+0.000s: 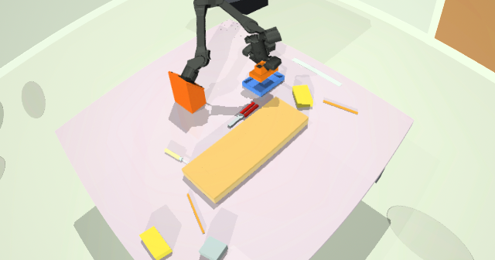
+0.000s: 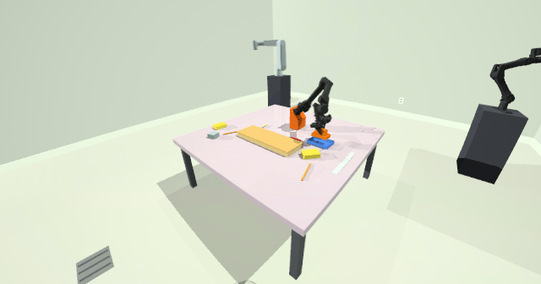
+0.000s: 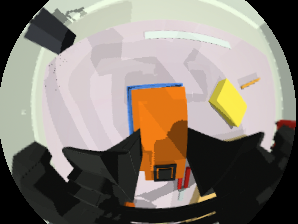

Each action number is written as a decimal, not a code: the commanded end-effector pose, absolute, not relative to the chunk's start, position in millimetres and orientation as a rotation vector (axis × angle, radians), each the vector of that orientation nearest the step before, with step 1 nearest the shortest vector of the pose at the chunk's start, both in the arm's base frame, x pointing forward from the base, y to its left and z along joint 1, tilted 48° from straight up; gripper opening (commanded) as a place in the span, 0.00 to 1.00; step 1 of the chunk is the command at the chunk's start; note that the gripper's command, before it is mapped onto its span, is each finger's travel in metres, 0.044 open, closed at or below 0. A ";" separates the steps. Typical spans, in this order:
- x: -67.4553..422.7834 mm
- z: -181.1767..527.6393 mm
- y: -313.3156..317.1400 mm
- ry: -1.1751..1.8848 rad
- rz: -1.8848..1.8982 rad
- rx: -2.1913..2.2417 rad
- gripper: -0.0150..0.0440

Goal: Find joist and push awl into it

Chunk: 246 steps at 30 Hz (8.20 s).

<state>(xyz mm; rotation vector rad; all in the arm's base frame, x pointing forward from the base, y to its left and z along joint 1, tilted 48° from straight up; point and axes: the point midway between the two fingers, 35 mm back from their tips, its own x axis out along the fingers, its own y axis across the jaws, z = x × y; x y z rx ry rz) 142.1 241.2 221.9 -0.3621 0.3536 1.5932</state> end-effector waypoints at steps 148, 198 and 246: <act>148.8 -240.2 -99.5 1.471 0.840 0.411 1.00; 151.6 -172.5 -172.9 1.475 0.836 0.409 0.25; 259.7 -96.9 -204.2 1.729 0.889 -1.503 0.25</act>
